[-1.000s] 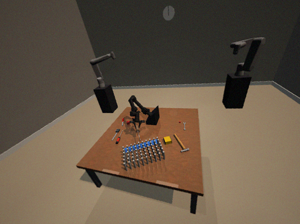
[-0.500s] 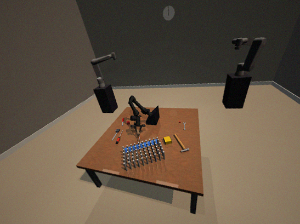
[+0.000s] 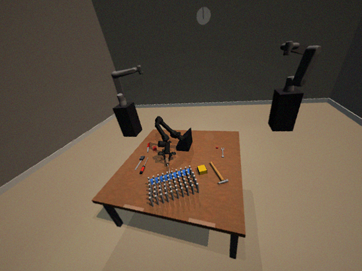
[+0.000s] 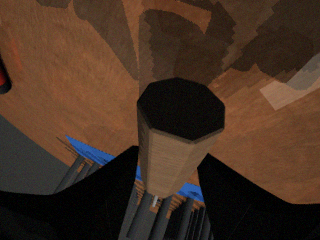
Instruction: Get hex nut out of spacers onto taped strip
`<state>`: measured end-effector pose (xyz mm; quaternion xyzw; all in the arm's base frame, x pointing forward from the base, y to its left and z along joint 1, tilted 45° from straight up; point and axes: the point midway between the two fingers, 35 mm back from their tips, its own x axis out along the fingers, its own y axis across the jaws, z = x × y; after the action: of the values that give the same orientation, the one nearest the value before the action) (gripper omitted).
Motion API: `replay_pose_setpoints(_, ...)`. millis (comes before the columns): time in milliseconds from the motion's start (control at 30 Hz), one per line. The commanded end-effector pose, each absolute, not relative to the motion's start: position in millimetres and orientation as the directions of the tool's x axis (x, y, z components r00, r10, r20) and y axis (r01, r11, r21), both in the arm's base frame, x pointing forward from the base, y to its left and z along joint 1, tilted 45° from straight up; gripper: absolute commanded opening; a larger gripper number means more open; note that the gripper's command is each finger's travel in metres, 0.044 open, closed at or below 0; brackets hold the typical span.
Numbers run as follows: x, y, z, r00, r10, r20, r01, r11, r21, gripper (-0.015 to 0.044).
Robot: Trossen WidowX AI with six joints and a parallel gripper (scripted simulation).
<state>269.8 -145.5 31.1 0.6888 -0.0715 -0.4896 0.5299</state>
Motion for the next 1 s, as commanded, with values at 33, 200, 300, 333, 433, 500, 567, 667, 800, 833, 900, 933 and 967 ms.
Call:
replay_pose_setpoints(33, 271.8, -144.4, 27.8, 0.512, -0.611, -0.604, 0.43, -0.426, 0.796, 0.0)
replay_pose_setpoints(200, 274.0, -143.9, 27.1, 0.512, -0.611, -0.604, 0.43, -0.426, 0.796, 0.0)
replay_pose_setpoints(300, 275.4, -143.5, 26.6, 0.512, -0.611, -0.604, 0.43, -0.426, 0.796, 0.0)
replay_pose_setpoints(333, 275.9, -143.4, 26.5, 0.512, -0.611, -0.604, 0.43, -0.426, 0.796, 0.0)
replay_pose_setpoints(433, 277.3, -143.1, 26.1, 0.512, -0.611, -0.604, 0.43, -0.426, 0.796, 0.0)
replay_pose_setpoints(500, 278.2, -142.9, 25.8, 0.512, -0.611, -0.604, 0.43, -0.427, 0.796, 0.0)
replay_pose_setpoints(567, 279.2, -142.7, 25.6, 0.512, -0.611, -0.604, 0.429, -0.427, 0.796, 0.0)
replay_pose_setpoints(667, 280.6, -142.4, 25.2, 0.512, -0.611, -0.604, 0.429, -0.427, 0.796, 0.0)
replay_pose_setpoints(800, 282.6, -142.0, 24.7, 0.512, -0.612, -0.603, 0.428, -0.427, 0.796, 0.0)
replay_pose_setpoints(833, 283.1, -141.9, 24.6, 0.512, -0.612, -0.603, 0.428, -0.427, 0.796, 0.0)
replay_pose_setpoints(900, 284.1, -141.7, 24.3, 0.512, -0.612, -0.603, 0.428, -0.428, 0.796, 0.0)
replay_pose_setpoints(933, 284.6, -141.5, 24.2, 0.512, -0.612, -0.603, 0.428, -0.428, 0.796, 0.0)
replay_pose_setpoints(967, 285.1, -141.4, 24.0, 0.512, -0.612, -0.603, 0.428, -0.428, 0.796, 0.0)
